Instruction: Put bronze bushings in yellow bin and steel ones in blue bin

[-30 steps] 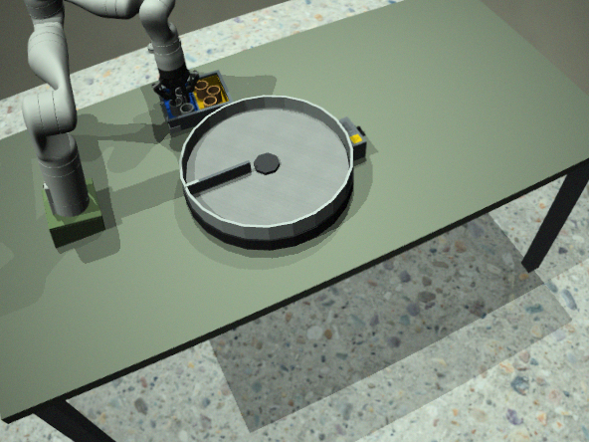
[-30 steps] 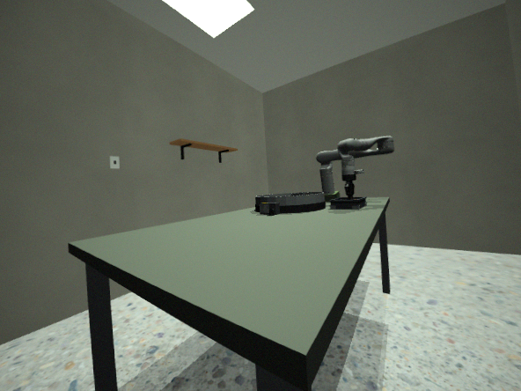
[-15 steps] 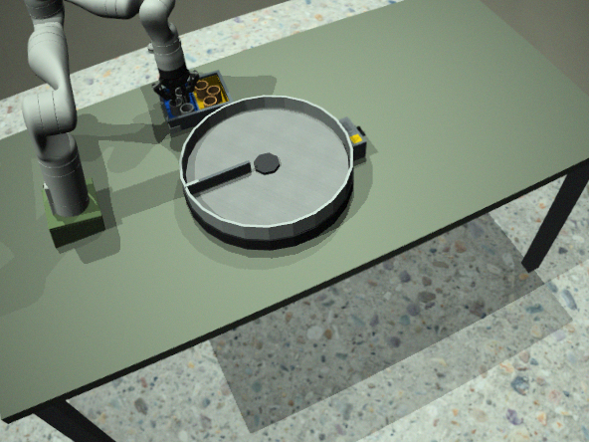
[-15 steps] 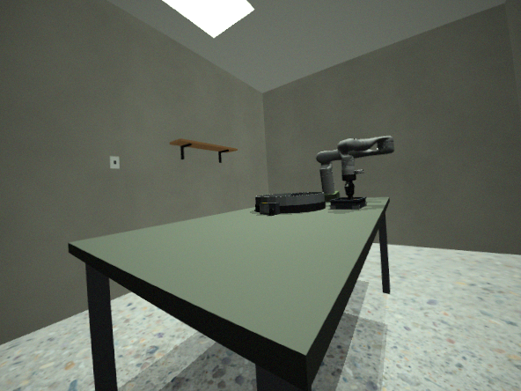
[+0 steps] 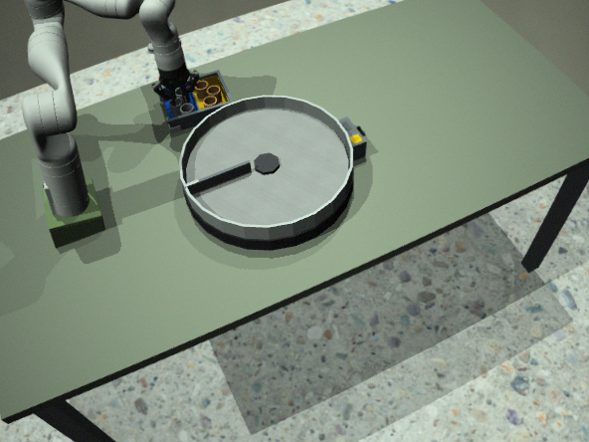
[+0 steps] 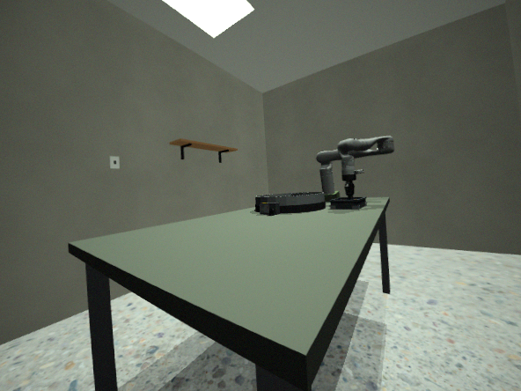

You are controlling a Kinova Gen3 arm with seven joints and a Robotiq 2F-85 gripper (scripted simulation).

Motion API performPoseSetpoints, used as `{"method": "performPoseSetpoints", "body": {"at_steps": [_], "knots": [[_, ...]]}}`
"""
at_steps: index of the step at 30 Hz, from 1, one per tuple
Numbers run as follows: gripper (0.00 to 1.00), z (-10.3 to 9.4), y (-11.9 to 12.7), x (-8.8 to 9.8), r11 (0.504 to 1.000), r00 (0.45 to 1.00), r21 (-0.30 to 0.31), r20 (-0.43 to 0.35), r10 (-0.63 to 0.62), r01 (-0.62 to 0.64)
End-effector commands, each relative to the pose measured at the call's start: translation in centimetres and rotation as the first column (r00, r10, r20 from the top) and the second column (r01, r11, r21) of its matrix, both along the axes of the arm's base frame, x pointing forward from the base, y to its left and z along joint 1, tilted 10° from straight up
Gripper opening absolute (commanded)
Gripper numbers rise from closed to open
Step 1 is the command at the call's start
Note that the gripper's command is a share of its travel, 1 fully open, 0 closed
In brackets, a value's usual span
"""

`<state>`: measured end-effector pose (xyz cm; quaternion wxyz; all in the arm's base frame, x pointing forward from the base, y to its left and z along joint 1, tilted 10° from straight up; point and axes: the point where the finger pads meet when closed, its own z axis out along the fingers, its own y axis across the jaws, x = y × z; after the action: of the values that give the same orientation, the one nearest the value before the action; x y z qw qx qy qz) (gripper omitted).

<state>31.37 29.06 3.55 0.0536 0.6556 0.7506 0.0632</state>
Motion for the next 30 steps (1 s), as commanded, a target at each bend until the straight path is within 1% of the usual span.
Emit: {"method": "performPoseSetpoints", "body": {"at_steps": [1,25,30], "knots": [[0.19,0.06,0.04,0.01,1.0,1.0,0.001,0.001,0.0,0.0],[0.19,0.06,0.04,0.01,1.0,1.0,0.001,0.001,0.0,0.0],[0.19,0.52,-0.05,-0.22,1.0,1.0,0.001,0.001,0.0,0.0]]}}
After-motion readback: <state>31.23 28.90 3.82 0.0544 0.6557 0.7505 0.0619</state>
